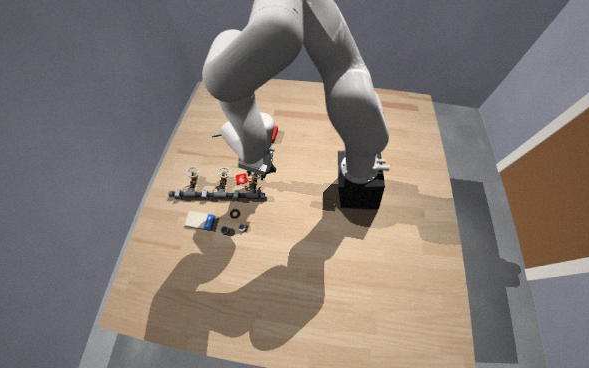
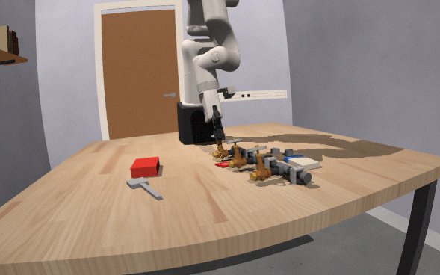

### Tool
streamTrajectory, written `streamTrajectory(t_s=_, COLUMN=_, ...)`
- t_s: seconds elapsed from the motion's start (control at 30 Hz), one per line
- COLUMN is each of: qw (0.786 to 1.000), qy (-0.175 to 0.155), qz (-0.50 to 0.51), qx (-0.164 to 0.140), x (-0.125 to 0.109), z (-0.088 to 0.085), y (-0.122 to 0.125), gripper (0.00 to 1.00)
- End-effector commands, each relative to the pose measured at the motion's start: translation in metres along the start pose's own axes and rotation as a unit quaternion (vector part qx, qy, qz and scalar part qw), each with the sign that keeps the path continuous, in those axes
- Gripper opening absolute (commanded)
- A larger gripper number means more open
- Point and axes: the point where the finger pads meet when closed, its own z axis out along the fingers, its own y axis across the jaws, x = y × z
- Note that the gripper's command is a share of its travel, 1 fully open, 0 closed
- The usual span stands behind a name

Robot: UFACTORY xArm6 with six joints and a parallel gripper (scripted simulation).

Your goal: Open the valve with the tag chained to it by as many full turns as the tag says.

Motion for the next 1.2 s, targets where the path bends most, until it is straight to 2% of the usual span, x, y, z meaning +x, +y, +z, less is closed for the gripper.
streamTrajectory(t_s=0.0, qw=0.999, qy=-0.021, qz=-0.007, qx=-0.048, x=0.0002, z=-0.0003, y=0.0008, gripper=0.0)
streamTrajectory(t_s=1.0, qw=0.999, qy=-0.021, qz=-0.007, qx=-0.048, x=0.0002, z=-0.0003, y=0.0008, gripper=0.0)
streamTrajectory(t_s=1.03, qw=0.999, qy=-0.021, qz=-0.007, qx=-0.048, x=0.0002, z=-0.0003, y=0.0008, gripper=1.0)
streamTrajectory(t_s=1.17, qw=0.999, qy=-0.021, qz=-0.007, qx=-0.048, x=0.0002, z=-0.0003, y=0.0008, gripper=1.0)
